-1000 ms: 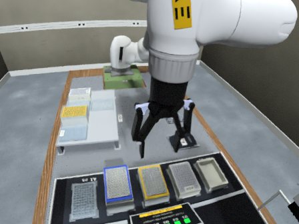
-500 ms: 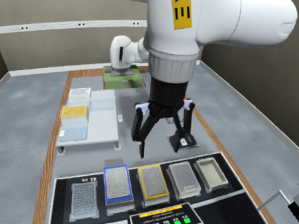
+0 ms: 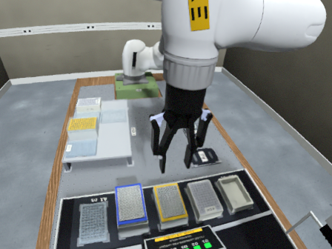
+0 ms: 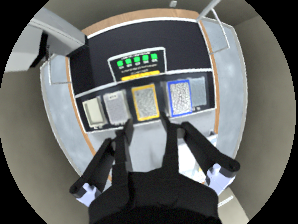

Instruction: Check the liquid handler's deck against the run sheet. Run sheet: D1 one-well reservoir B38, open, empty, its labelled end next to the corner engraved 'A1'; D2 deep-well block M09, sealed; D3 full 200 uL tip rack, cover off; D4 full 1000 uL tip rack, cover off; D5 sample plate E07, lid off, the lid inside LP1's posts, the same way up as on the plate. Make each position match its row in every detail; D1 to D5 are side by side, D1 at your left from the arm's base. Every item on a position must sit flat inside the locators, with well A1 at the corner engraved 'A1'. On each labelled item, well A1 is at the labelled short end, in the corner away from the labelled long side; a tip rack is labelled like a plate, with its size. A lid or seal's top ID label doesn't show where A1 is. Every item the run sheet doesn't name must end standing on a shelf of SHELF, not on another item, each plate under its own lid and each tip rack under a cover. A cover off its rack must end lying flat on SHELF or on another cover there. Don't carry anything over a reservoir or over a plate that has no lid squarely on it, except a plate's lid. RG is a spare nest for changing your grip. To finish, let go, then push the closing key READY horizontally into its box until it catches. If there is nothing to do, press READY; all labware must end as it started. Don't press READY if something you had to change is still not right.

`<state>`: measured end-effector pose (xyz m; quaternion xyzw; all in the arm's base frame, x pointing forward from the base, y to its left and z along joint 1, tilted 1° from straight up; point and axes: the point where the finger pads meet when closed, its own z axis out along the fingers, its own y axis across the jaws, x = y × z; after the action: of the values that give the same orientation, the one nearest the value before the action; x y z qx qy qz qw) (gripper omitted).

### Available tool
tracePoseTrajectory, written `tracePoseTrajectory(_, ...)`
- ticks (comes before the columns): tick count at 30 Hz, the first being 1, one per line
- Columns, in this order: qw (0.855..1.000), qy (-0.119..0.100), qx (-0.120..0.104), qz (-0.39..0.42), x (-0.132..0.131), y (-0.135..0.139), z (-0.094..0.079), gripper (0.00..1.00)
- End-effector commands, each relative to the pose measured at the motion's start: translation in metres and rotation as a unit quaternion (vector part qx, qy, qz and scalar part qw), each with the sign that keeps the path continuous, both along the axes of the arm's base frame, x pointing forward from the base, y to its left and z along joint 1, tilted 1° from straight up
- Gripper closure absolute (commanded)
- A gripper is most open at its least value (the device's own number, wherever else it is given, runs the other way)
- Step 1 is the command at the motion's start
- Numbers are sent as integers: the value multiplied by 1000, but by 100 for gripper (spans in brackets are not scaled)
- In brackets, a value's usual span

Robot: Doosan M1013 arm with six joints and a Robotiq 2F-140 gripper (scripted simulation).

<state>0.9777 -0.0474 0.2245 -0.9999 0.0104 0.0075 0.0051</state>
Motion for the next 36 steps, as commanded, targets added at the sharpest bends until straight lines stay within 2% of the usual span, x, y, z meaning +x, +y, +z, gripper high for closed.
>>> tracePoseTrajectory(1, 999, -6, 1, 34, -16, -2, 4, 90)
tracePoseTrajectory(8, 995, -7, 2, 103, -51, -1, 3, 90)
tracePoseTrajectory(10, 995, -7, 2, 103, -51, -1, 3, 90)
tracePoseTrajectory(15, 988, -7, 2, 153, -74, 0, 3, 90)
tracePoseTrajectory(25, 968, -8, 4, 251, -73, 1, 2, 90)
tracePoseTrajectory(27, 968, -8, 4, 251, -73, 1, 2, 90)
tracePoseTrajectory(36, 941, -9, 4, 337, -73, 1, 2, 90)
